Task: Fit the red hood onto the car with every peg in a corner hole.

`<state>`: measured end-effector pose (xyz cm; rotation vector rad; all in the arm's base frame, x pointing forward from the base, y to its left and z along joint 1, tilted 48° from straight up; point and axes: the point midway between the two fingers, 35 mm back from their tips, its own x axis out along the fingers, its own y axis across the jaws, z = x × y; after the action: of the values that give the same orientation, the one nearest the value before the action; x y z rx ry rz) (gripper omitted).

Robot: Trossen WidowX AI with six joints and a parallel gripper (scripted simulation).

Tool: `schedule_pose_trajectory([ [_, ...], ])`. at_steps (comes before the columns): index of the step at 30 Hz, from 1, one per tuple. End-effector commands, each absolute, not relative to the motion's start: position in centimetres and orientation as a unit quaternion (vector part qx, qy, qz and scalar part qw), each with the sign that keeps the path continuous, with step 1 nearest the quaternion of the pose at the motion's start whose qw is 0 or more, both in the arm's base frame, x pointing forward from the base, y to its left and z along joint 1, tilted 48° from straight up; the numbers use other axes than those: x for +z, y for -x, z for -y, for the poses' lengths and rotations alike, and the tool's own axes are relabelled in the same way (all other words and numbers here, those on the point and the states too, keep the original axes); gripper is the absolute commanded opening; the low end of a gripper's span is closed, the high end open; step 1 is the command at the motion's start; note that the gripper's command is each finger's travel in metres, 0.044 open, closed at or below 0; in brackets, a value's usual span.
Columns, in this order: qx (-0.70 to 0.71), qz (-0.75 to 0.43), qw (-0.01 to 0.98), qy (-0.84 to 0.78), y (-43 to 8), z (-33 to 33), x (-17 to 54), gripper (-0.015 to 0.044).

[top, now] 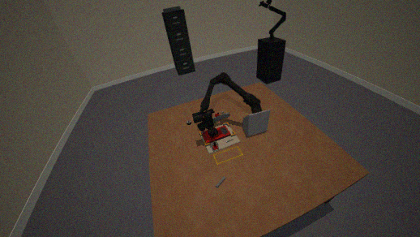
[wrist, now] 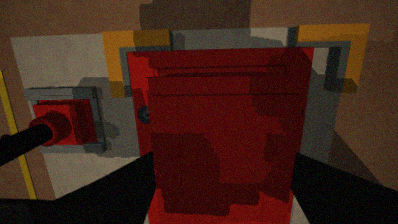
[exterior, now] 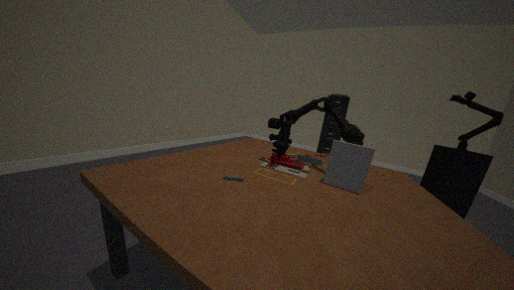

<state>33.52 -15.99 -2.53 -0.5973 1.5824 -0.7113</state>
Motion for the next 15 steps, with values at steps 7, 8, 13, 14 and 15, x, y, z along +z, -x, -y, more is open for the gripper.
schedule_pose_trajectory([
  [7,-0.308,-0.685,0.608,0.258,-33.52,15.99,-2.53,0.0158],
  [8,-0.308,-0.685,0.608,0.258,-33.52,15.99,-2.53,0.0184],
  [13,-0.308,-0.685,0.608,0.258,-33.52,15.99,-2.53,0.0315],
  [14,-0.308,-0.685,0.608,0.258,-33.52,15.99,-2.53,0.0341],
  [15,-0.308,-0.685,0.608,0.258,-33.52,15.99,-2.53,0.0367],
])
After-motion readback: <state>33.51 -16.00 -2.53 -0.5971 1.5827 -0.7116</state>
